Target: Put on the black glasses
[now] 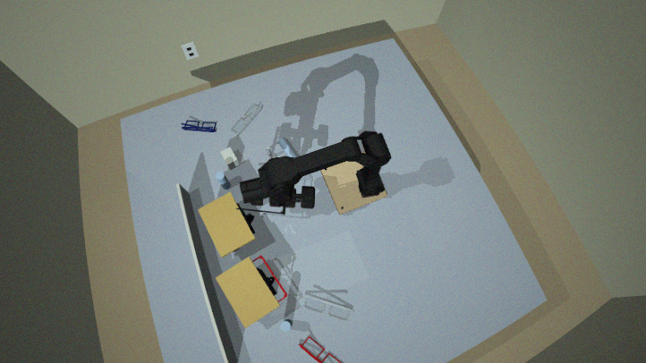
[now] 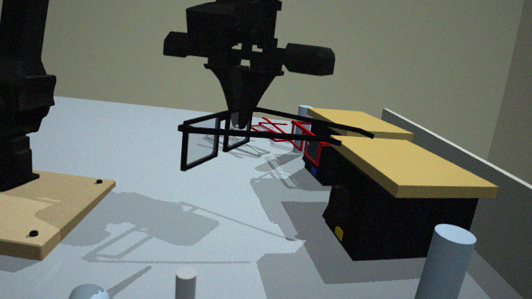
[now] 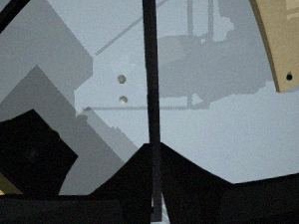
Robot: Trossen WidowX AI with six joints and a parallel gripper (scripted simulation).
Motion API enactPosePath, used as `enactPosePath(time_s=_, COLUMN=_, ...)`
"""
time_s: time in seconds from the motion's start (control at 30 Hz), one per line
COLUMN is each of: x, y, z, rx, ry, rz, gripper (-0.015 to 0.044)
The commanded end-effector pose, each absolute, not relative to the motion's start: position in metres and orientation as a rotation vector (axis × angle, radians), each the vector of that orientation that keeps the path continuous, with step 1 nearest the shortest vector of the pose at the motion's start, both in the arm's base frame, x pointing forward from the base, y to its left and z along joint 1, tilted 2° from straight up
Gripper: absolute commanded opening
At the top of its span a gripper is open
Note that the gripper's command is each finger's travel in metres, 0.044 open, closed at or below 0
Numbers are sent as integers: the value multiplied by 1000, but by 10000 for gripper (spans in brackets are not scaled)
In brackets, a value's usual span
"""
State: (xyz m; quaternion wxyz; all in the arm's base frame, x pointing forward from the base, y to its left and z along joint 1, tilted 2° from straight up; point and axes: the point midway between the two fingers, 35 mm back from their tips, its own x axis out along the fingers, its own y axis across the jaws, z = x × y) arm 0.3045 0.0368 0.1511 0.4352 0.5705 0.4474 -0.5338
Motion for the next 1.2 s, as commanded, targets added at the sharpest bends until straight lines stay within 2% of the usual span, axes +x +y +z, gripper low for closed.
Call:
enactPosePath(time_s=0.0, x=306, y=11, z=149, rx=1374, ry=1137, rz=-1297, gripper=0)
enactPosePath(time_s=0.87, x=279, y=-123, z=144, rx=1170, ry=1255, rz=-1109, gripper=0)
enactPosePath(time_s=1.17, x=276, y=-130, z=143, rx=1159, ry=1261, rz=-1098, gripper=0)
